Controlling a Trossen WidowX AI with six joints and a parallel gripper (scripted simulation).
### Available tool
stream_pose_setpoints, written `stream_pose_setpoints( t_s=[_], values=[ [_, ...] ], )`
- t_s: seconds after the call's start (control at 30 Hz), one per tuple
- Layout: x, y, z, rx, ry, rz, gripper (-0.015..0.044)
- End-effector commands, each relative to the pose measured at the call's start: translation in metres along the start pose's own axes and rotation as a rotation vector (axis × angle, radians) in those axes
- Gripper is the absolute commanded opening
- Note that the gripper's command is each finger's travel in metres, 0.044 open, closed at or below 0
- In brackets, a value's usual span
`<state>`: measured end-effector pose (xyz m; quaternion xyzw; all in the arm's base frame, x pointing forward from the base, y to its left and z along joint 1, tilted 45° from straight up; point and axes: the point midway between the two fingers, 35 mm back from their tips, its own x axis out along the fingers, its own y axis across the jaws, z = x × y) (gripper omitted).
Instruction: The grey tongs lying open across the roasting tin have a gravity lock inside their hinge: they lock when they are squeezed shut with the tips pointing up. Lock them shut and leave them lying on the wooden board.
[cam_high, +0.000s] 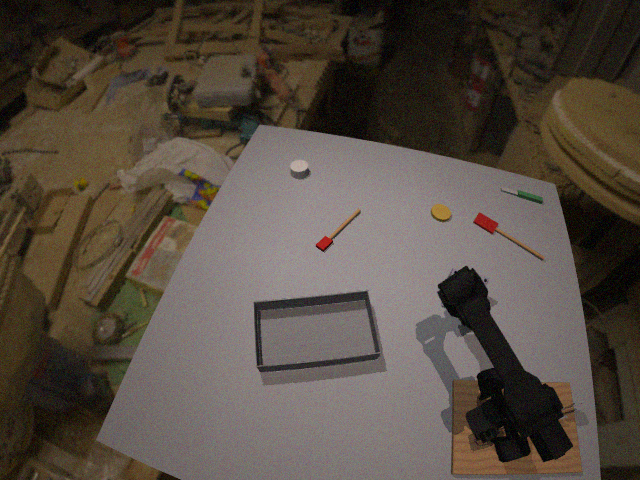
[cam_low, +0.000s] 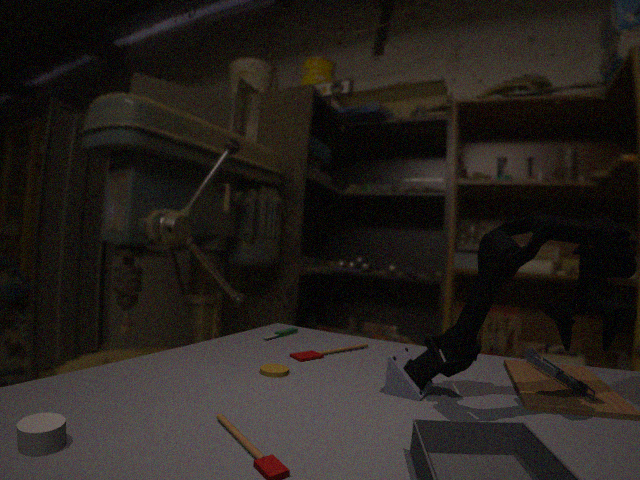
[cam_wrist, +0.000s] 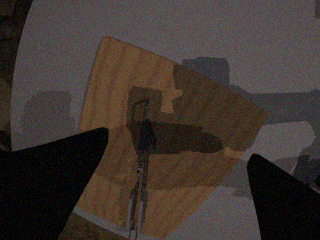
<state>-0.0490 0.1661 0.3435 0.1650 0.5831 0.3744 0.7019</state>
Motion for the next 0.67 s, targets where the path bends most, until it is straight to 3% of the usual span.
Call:
stream_pose_setpoints(
  t_s=[0.0, 0.63],
  values=[
    [-0.027, 0.000, 0.006, -0.010, 0.077, 0.074, 0.0440],
    [-0.037, 0.001, 0.008, -0.016, 0.109, 0.104, 0.0440]
  ],
)
